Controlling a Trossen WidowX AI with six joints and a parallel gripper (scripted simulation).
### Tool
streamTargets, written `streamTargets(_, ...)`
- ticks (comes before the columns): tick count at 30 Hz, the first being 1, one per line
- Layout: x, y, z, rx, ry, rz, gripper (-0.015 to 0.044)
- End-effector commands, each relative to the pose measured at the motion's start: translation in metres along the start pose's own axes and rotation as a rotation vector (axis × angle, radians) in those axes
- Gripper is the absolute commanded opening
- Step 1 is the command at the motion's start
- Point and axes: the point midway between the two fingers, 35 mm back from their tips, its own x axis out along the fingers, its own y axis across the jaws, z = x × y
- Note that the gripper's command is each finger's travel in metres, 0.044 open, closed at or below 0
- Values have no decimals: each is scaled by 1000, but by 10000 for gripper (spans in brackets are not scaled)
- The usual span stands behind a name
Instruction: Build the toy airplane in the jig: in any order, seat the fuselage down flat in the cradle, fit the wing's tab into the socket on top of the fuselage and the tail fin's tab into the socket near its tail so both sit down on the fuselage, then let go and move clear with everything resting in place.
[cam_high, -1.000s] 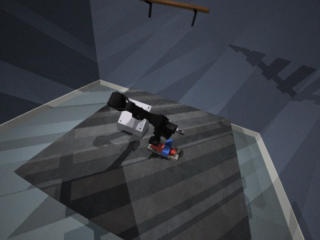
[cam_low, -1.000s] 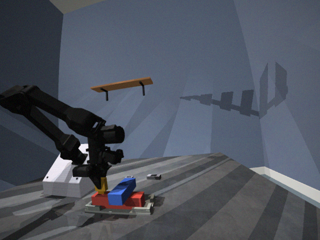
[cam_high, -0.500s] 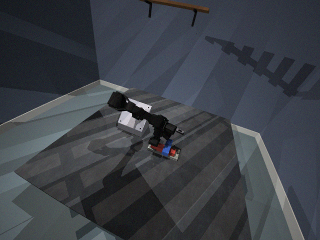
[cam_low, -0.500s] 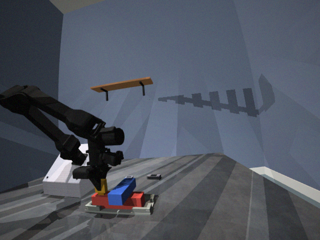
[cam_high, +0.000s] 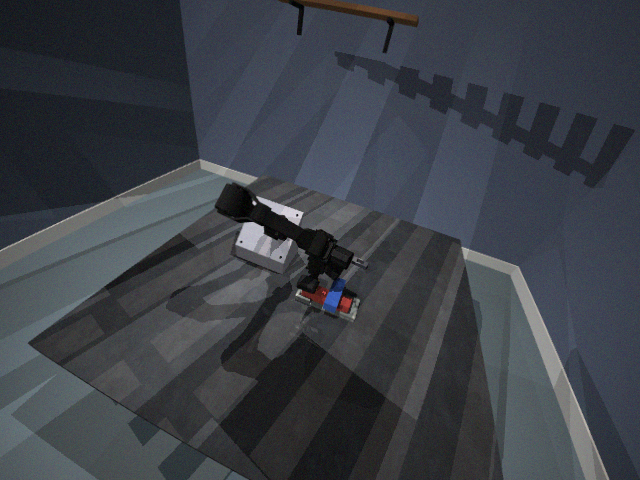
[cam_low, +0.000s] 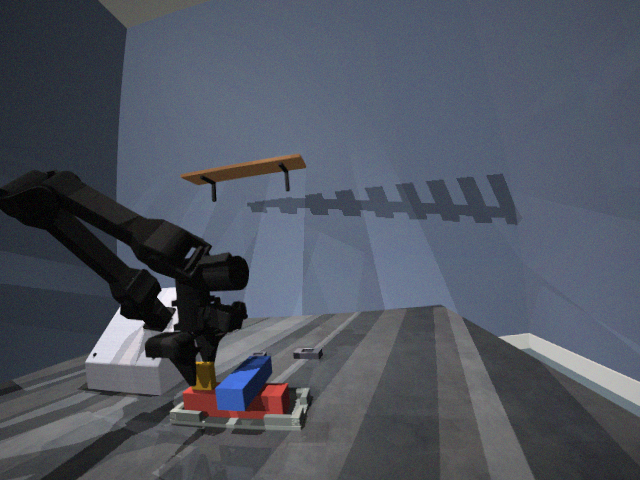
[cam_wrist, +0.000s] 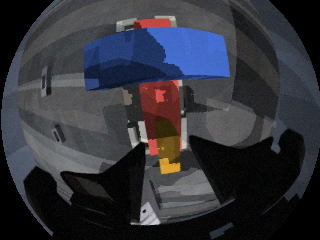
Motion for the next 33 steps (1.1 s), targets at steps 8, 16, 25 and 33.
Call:
streamTargets(8,-71,3,4,-4,3,11,260)
streamTargets(16,-91,4,4,-5,3,2,260)
streamTargets(25,-91,3,4,-5,3,2,260)
streamTargets(33,-91,2,5,-5,3,2,260)
